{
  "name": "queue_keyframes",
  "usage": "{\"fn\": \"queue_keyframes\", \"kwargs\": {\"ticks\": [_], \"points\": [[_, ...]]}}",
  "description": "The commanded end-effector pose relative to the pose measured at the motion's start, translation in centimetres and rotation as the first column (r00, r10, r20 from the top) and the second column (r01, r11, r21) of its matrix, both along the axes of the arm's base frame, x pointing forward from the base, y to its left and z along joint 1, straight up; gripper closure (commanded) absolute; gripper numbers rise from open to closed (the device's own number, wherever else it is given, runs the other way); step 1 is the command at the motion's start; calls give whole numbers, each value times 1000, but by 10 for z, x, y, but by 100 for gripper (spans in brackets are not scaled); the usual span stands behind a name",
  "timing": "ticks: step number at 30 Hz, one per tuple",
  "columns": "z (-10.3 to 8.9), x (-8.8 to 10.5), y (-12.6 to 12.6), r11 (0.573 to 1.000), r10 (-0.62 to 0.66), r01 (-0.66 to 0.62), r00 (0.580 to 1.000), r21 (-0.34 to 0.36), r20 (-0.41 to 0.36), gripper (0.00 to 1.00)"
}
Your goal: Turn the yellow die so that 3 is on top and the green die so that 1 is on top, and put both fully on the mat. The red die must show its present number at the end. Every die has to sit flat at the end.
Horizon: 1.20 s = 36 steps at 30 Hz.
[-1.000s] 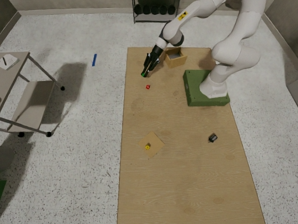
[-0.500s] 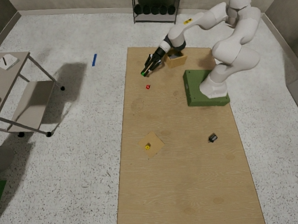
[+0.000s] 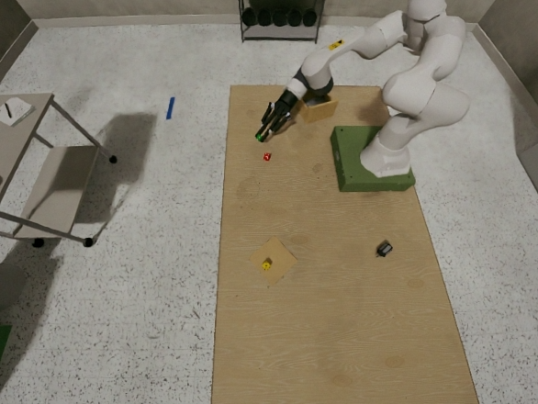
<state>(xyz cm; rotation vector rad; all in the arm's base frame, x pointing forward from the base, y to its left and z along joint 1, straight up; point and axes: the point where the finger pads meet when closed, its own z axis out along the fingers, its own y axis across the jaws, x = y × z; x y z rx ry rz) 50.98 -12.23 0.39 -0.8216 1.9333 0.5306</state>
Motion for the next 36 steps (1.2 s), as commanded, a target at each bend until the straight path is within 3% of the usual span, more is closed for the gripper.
{"fn": "queue_keyframes", "kwargs": {"ticks": [1,13,36], "points": [[-12,0,0,1000,14,-14,1000,-16,16,79],[-46,-1,0,1000,14,-14,1000,-16,16,79],[-49,-1,0,1000,14,-14,1000,-16,16,79]]}}
